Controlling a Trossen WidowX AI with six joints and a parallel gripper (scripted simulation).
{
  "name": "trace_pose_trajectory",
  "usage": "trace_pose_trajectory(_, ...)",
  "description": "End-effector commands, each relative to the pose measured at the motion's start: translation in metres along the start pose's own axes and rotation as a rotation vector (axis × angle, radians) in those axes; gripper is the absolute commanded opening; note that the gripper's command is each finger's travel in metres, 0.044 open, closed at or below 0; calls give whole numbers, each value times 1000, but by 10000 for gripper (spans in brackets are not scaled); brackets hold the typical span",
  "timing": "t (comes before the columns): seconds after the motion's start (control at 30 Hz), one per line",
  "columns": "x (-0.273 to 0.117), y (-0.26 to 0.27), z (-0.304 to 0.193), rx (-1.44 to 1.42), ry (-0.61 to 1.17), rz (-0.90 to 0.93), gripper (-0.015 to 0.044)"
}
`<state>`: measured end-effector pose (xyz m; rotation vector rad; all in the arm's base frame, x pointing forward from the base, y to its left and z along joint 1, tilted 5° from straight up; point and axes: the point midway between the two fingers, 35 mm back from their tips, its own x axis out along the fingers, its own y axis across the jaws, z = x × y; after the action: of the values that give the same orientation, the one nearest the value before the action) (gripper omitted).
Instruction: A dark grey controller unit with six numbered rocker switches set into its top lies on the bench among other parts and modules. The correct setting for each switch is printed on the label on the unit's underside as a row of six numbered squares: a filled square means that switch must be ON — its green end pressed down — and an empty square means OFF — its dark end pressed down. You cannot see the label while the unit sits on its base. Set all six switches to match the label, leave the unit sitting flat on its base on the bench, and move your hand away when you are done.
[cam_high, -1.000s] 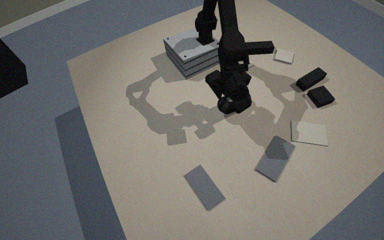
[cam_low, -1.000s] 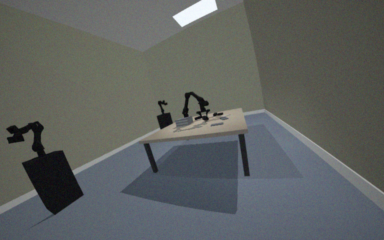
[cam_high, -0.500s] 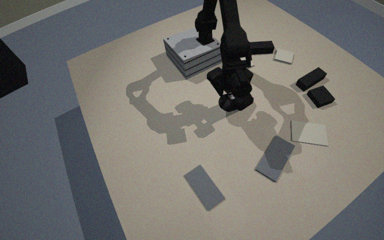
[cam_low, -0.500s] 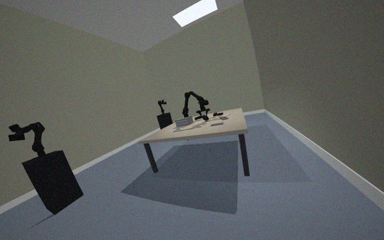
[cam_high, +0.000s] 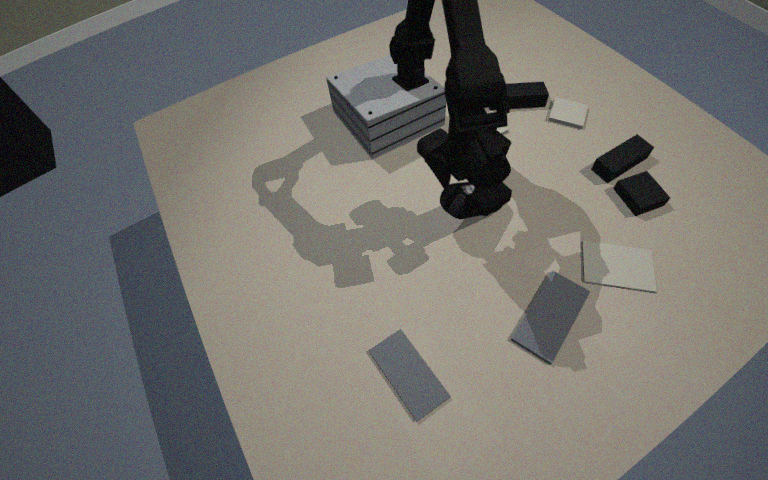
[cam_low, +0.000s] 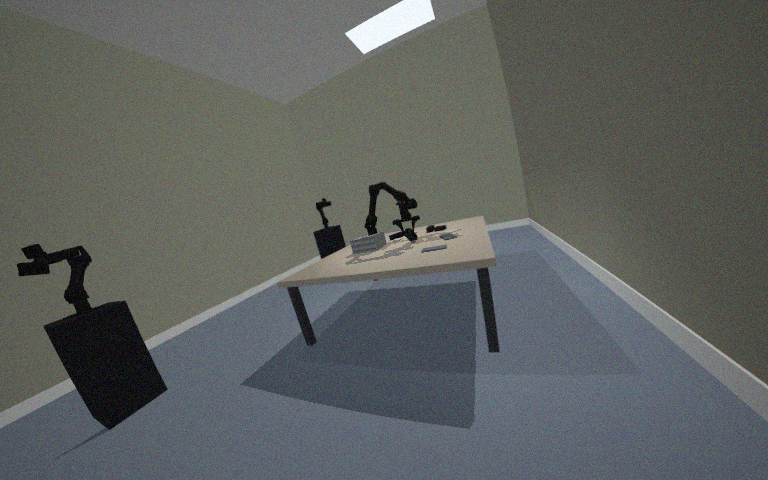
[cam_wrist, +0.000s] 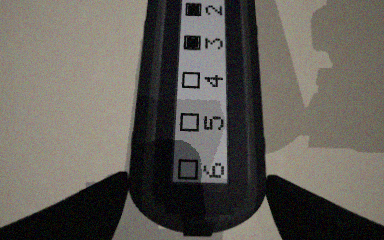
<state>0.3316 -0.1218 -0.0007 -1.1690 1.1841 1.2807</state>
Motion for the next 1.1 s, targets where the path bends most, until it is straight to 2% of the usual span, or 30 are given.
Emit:
trace_pose_trajectory(0.0, -6, -1, 6, -4, -2, -7, 335)
trace_pose_trajectory(1.07, -22, -1, 26, -4, -3, -7, 335)
